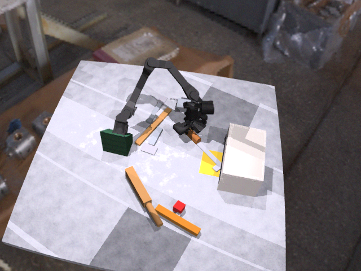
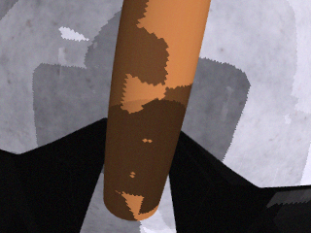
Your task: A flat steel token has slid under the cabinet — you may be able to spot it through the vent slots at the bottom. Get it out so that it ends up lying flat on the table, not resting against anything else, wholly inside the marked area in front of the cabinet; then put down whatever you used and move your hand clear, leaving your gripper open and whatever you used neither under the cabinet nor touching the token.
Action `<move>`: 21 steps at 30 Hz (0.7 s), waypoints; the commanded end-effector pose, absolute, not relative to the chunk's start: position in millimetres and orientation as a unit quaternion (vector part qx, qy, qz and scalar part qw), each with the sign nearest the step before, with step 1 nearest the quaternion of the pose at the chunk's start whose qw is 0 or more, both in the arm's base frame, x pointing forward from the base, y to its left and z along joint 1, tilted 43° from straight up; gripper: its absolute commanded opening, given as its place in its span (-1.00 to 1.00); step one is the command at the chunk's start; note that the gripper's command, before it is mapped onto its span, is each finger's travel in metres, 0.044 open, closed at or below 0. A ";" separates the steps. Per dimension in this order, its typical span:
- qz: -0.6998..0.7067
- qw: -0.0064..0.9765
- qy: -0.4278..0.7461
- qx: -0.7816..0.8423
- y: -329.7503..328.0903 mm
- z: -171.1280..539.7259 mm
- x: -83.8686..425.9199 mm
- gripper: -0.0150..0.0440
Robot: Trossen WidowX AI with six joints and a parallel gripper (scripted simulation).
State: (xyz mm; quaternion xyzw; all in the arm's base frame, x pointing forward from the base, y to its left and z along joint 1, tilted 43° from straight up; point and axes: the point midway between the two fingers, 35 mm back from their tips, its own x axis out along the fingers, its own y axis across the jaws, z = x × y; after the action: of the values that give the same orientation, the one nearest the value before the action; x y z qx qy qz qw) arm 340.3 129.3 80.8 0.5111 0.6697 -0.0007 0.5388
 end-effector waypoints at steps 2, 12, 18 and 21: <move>-0.001 0.537 0.671 0.510 135.8 84.4 332.6 -0.49; -0.001 0.537 0.671 0.511 144.1 90.9 322.9 -0.49; -0.001 0.537 0.671 0.511 149.1 94.8 317.1 -0.49; -0.001 0.537 0.671 0.511 151.8 97.0 313.9 -0.49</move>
State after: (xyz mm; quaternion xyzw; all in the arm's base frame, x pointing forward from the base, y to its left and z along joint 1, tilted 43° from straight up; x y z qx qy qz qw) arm 320.0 147.0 94.7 0.5115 0.6699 -0.0005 0.5382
